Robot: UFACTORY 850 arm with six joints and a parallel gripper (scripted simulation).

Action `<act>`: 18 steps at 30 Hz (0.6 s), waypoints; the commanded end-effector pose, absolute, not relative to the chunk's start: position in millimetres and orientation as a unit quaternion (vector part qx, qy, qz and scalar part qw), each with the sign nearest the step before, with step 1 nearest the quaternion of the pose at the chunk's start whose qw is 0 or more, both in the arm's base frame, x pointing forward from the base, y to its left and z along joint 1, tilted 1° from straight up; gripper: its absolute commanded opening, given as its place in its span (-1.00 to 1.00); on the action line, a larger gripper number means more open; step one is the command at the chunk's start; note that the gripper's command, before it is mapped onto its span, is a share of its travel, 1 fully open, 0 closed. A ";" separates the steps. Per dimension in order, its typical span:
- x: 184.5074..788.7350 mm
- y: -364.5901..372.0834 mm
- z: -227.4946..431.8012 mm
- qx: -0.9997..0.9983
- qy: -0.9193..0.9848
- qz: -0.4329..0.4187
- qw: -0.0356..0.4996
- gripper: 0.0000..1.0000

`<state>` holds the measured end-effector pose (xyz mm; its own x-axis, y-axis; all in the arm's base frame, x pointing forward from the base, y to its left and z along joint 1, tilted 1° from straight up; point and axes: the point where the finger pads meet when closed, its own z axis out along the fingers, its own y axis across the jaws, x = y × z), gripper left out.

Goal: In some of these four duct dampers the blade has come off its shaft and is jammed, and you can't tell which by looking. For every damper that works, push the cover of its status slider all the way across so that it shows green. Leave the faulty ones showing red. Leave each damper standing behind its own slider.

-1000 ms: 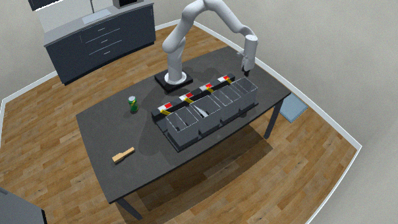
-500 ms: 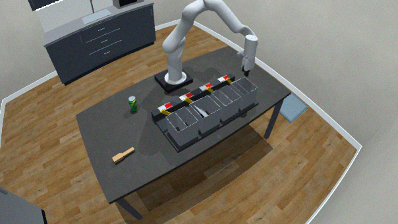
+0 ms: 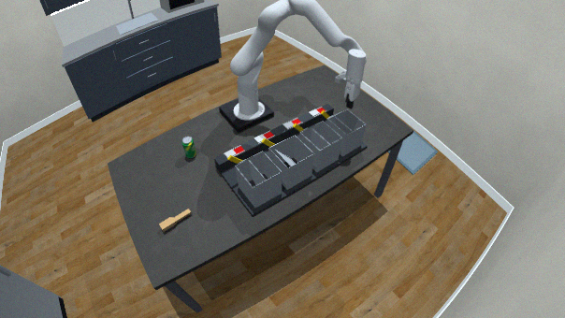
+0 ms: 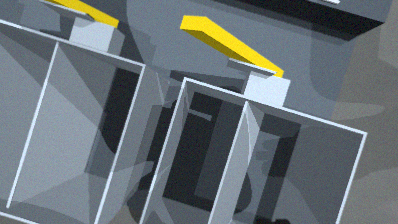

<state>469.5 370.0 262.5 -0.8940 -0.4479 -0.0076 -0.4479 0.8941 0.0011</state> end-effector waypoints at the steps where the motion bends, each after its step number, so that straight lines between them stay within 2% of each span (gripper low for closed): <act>1: 470.1 370.5 263.8 -0.311 0.951 0.007 0.003 -1.00; 18: 469.9 370.7 263.8 -0.560 0.828 0.006 0.004 -1.00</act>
